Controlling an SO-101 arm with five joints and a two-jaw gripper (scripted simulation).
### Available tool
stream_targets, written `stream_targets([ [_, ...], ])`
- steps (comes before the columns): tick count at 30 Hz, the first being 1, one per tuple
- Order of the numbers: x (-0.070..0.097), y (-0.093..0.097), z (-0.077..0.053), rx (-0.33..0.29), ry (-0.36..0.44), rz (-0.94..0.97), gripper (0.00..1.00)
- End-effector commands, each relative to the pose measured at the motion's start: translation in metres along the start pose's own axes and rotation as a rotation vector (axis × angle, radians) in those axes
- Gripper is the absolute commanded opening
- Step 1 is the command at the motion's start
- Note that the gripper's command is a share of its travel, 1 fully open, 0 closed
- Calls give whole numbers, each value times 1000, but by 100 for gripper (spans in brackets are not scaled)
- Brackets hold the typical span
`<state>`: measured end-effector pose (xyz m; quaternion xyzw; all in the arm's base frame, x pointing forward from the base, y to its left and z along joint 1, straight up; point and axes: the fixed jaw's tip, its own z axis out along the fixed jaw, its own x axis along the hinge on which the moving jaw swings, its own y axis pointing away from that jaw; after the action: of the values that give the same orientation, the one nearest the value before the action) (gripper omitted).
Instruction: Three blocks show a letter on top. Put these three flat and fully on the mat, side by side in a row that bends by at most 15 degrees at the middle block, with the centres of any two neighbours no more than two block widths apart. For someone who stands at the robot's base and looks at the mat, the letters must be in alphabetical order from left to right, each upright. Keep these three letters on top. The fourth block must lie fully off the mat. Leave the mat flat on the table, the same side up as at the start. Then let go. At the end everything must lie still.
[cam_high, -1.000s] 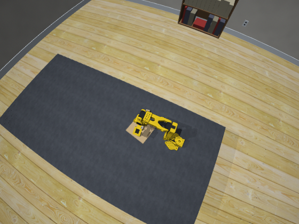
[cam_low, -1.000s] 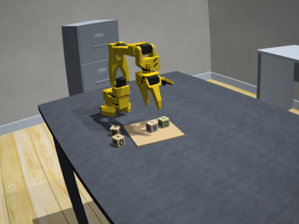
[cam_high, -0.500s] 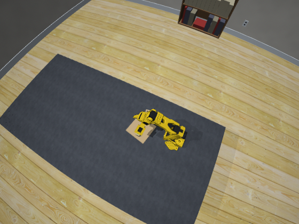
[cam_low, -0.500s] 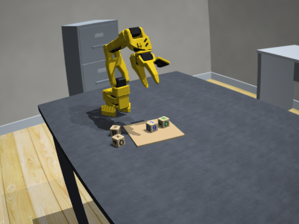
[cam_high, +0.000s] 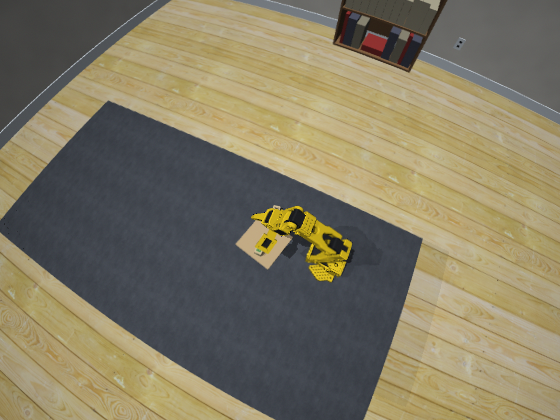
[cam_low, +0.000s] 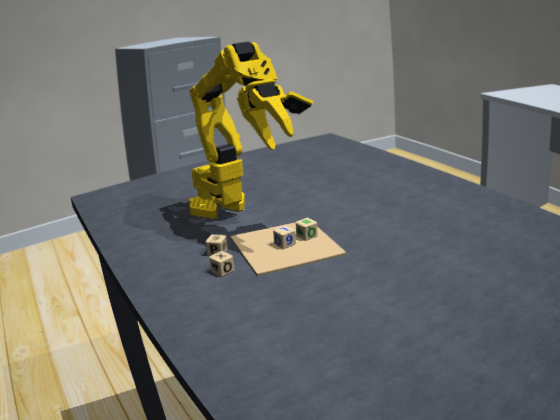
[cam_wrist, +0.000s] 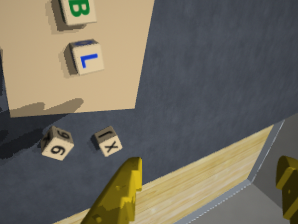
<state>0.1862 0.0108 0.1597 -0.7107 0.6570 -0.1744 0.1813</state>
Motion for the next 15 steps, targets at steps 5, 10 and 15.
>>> stream_targets([
  [5, 1, -7, -11, 73, 2, 24, 32],
  [10, 2, -8, -10, 73, 4, 70, 32],
  [15, 3, -9, -10, 73, 7, 114, 32],
])
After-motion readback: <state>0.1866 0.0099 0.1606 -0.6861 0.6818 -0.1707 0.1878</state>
